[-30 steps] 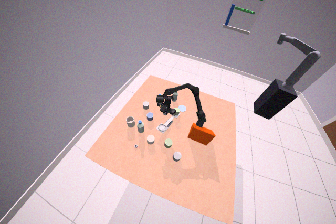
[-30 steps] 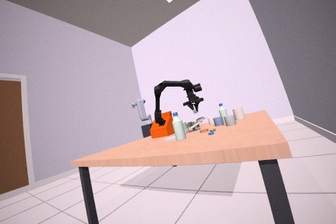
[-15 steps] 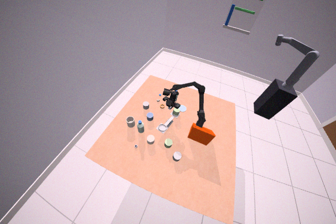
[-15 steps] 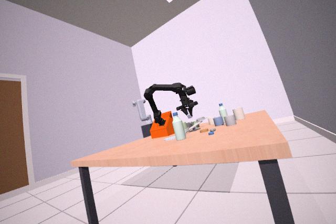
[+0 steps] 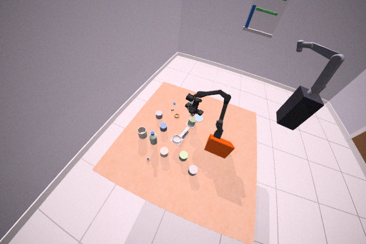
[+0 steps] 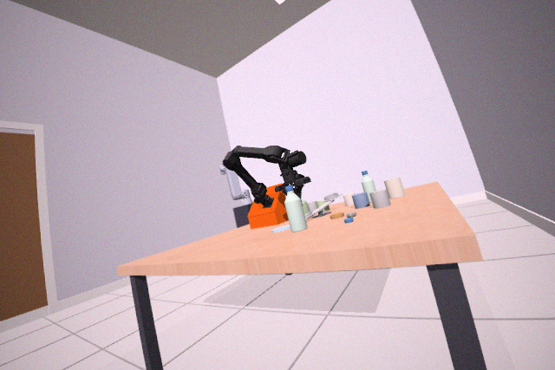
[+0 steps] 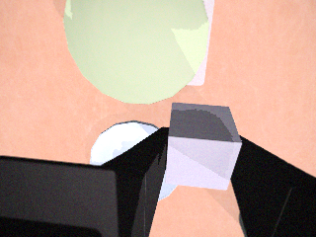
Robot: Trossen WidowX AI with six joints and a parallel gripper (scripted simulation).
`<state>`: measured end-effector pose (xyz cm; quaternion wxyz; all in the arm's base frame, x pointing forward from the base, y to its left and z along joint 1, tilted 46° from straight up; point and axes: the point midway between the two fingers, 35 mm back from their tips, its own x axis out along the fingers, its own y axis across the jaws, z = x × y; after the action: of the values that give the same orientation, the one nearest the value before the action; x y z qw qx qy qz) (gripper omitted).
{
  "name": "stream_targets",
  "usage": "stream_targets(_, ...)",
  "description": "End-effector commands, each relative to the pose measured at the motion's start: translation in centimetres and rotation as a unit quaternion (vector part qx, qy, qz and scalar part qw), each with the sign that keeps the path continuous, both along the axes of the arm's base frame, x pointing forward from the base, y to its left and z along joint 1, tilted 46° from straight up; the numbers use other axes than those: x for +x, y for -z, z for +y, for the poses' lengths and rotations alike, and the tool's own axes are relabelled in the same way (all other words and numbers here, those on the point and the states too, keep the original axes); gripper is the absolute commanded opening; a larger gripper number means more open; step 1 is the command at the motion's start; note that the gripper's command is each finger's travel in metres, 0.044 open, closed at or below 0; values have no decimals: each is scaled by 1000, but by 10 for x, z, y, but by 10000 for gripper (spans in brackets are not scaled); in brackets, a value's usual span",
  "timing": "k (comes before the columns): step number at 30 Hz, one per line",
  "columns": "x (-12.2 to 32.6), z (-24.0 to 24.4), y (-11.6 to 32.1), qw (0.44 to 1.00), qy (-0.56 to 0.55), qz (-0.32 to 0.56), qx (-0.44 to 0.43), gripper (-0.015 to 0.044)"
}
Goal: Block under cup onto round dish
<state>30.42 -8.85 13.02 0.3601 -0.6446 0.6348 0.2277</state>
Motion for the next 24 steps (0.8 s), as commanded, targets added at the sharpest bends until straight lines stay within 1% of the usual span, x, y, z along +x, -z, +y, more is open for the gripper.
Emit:
stream_targets(1,-17,-21,-11,1000,0,1,-15,0)
stream_targets(11,-60,-62,-31,999,7,10,-48,0)
stream_targets(17,-60,-66,-27,999,7,10,-48,0)
stream_targets(24,-58,-87,-7,999,7,10,-49,0)
